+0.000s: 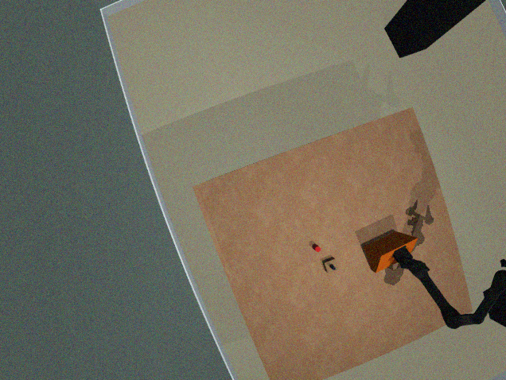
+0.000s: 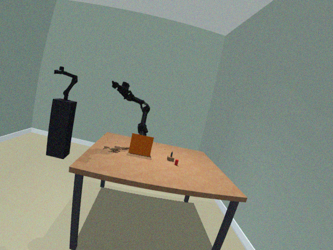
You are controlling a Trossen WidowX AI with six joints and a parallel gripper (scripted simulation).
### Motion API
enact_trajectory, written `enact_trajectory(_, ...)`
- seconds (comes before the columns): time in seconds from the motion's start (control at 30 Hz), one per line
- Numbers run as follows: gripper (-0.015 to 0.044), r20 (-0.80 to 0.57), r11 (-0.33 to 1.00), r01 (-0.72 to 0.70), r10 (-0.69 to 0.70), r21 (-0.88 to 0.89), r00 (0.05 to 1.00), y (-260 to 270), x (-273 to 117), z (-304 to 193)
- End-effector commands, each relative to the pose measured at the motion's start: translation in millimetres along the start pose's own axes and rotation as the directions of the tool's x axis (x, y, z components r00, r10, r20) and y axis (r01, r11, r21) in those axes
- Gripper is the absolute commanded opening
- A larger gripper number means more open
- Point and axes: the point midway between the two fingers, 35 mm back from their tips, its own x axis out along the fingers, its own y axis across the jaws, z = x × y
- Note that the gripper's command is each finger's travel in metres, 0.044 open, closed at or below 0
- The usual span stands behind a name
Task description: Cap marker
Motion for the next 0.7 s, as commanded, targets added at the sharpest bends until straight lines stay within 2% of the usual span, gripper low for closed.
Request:
enact_trajectory(0.0,0.0374,0.001,1.0,-0.004,0.004,-0.001,1.0,1,1,0)
enact_trajectory(0.17,0.0243,0.018,0.99,-0.13,0.131,-0.049,0.991,48,17,13)
enact_trajectory(0.3,0.0243,0.037,0.947,-0.296,0.303,-0.127,0.952,116,31,32)
enact_trajectory(0.67,0.0243,0.031,0.7,-0.618,0.67,-0.359,0.742,277,18,70)
